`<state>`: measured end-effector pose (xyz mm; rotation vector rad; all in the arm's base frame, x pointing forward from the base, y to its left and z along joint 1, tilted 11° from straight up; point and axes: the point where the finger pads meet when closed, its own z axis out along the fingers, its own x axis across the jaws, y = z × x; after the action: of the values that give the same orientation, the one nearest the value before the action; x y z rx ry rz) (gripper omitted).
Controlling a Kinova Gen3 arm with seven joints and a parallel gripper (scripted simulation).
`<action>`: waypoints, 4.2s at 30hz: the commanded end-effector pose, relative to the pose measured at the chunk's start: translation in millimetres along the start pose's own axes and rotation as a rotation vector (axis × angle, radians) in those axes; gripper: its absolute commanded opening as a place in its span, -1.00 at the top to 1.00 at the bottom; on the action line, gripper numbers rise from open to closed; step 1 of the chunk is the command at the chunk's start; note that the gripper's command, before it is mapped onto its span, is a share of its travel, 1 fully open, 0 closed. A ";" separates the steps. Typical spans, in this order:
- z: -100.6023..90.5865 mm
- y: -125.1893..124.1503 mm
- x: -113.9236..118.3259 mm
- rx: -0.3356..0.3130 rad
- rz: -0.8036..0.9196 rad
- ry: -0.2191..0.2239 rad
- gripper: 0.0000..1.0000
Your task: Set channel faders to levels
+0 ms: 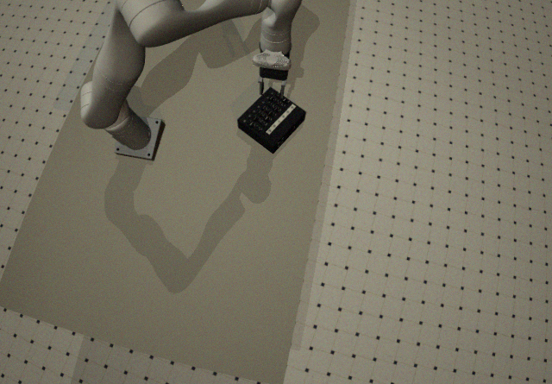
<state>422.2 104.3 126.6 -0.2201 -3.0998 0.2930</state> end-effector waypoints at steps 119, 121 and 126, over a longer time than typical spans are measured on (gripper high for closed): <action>68.7 43.0 93.3 -0.326 -1.013 0.227 -1.00; 68.2 41.5 90.8 -0.313 -0.989 0.226 -1.00; 66.7 38.4 85.4 -0.286 -0.935 0.222 -1.00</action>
<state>337.2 140.8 51.7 1.0858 -2.6142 -0.2111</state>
